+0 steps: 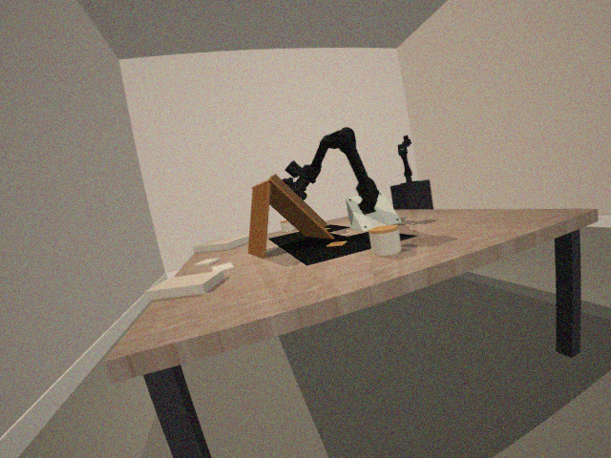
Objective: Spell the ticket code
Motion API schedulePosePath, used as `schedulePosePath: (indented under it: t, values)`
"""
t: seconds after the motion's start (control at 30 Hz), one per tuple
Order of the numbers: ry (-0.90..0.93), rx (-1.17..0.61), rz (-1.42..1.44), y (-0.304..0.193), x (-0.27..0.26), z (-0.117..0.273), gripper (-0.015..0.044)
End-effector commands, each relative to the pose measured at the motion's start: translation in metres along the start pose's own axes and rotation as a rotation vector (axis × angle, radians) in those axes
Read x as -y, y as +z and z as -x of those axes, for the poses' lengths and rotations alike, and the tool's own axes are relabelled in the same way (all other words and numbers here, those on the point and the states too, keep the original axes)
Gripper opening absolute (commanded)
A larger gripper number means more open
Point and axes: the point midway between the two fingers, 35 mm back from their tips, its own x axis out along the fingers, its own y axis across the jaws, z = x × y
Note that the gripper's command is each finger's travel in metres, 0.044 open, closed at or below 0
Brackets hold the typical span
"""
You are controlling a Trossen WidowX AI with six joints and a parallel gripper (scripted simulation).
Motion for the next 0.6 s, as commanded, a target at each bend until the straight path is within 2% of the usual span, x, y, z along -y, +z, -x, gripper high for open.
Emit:
schedulePosePath:
  t: [0.0,0.57]
  values:
    - [-0.004,0.001,-0.001,-0.0002,-0.0024,0.0004,0.0000]
    - [-0.004,0.001,-0.002,-0.0004,-0.0123,0.0005,0.0000]
